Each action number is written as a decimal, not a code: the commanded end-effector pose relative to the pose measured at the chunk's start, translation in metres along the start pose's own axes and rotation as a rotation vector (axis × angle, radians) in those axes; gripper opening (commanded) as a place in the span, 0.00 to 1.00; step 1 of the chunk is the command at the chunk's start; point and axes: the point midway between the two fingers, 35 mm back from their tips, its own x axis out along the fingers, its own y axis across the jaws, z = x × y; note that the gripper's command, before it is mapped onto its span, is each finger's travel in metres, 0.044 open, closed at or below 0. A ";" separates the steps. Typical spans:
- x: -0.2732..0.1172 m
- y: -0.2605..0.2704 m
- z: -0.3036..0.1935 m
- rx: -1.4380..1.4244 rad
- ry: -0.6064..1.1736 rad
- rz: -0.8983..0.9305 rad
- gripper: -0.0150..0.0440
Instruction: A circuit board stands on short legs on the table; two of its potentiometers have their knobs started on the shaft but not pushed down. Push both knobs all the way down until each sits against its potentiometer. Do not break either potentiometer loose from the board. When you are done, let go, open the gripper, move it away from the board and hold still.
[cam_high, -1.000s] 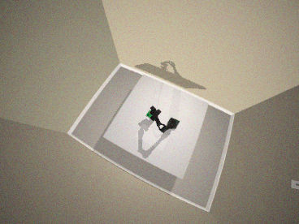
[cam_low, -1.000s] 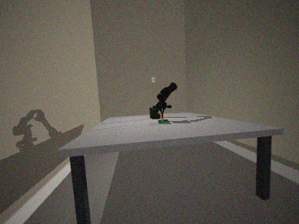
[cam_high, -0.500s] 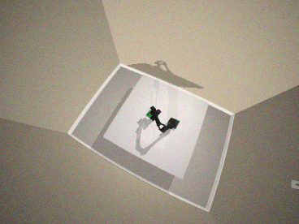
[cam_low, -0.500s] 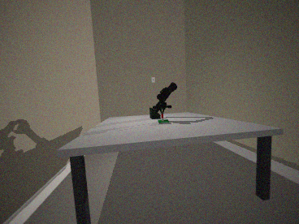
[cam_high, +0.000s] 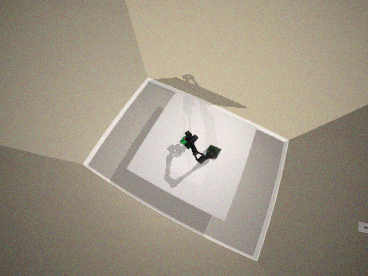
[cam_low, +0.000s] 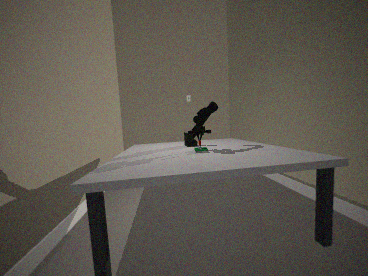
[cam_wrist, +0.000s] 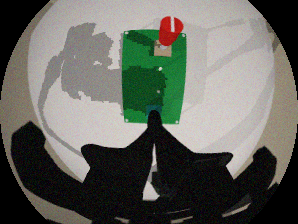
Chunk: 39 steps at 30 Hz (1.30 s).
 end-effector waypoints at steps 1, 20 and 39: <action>0.010 0.002 0.001 -0.012 0.016 0.005 0.25; 0.012 0.002 0.001 -0.012 0.016 0.005 0.25; -0.011 0.002 0.002 -0.012 0.016 0.003 0.25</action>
